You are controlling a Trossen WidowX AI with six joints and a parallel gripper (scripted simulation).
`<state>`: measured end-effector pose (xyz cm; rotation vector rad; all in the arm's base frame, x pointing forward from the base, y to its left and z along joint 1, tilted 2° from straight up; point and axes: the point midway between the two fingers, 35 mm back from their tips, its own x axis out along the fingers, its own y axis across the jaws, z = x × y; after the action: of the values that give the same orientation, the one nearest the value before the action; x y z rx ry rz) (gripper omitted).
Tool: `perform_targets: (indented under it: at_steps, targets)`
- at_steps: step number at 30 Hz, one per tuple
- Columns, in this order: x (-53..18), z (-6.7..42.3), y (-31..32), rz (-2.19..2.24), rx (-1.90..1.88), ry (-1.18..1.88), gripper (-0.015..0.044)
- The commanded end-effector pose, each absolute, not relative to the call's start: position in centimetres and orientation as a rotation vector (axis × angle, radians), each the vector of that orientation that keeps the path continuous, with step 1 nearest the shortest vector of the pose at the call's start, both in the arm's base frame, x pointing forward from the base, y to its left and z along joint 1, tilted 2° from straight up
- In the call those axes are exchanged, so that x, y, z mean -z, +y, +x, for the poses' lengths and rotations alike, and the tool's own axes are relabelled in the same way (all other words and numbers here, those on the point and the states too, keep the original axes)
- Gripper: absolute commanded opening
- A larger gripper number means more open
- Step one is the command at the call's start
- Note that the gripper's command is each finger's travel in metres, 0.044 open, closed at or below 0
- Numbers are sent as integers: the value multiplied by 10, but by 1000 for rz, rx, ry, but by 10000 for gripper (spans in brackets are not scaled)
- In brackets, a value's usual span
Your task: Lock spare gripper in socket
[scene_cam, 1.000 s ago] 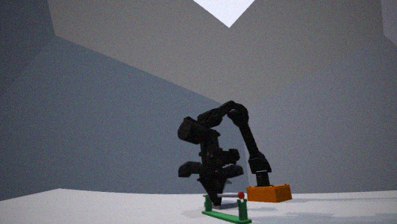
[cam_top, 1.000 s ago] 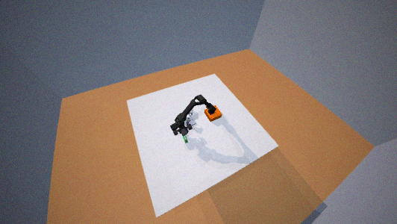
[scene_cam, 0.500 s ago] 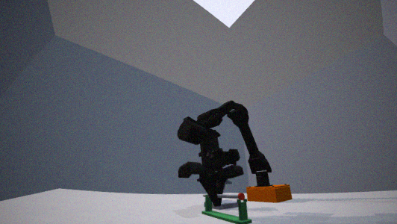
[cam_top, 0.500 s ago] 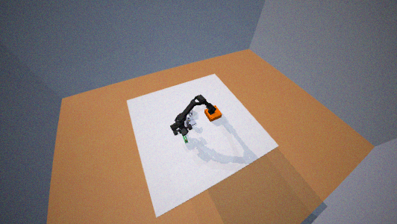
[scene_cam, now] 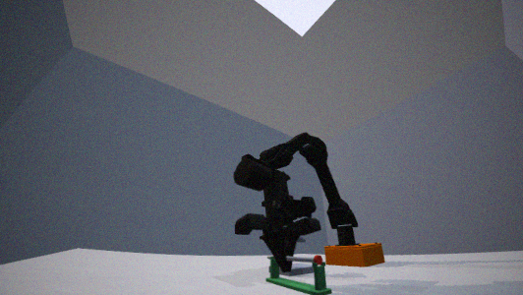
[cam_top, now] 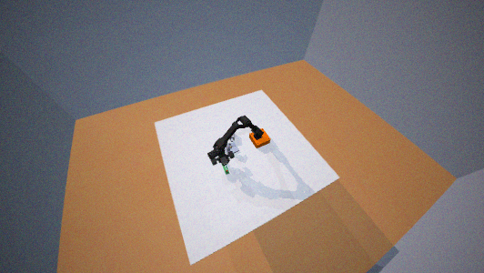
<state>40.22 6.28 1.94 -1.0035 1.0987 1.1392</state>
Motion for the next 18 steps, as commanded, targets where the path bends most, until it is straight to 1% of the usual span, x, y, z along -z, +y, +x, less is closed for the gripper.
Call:
perform_targets:
  at_steps: [1, 18]
  targets:
    - [-14, 401, 62, -1002, -1147, 1106, 0]
    - [-19, 402, 63, -1003, -1140, 1099, 0]
